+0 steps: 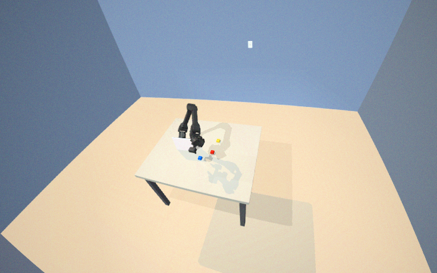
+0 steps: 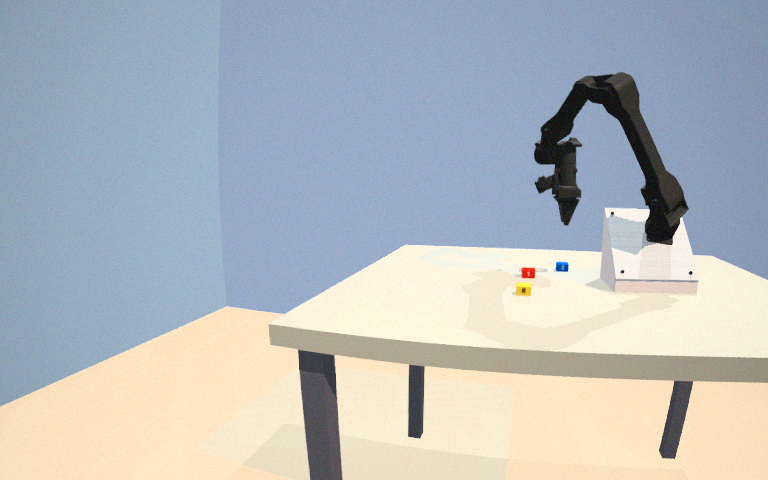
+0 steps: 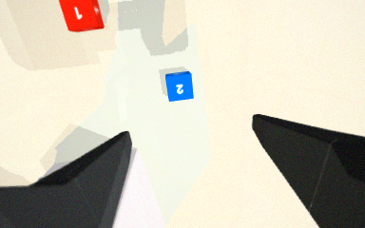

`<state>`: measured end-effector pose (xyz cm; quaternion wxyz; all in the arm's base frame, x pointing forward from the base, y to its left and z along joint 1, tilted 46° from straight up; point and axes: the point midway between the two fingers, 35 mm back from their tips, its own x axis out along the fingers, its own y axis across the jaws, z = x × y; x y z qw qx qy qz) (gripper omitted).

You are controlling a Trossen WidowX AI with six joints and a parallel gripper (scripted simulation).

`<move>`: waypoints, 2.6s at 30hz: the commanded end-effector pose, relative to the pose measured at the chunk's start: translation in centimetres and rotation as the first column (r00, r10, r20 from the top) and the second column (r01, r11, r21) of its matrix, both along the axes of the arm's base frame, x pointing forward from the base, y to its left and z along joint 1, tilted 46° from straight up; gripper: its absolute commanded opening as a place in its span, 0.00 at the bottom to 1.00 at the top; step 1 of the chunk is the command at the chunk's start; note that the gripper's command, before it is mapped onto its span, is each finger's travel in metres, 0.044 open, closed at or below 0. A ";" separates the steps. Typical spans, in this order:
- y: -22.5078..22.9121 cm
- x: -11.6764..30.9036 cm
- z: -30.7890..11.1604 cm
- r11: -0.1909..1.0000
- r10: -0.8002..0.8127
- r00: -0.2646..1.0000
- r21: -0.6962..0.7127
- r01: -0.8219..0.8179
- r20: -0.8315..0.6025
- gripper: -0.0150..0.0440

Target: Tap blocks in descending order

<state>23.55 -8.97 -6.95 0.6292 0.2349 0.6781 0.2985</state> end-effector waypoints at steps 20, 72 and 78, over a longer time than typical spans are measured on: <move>15.0 9.3 14.1 1.000 -0.007 1.000 -0.011 0.007 0.016 0.93; 7.7 7.9 6.5 1.000 0.000 1.000 0.012 0.000 0.007 0.93; 7.7 7.9 6.5 1.000 0.000 1.000 0.012 0.000 0.007 0.93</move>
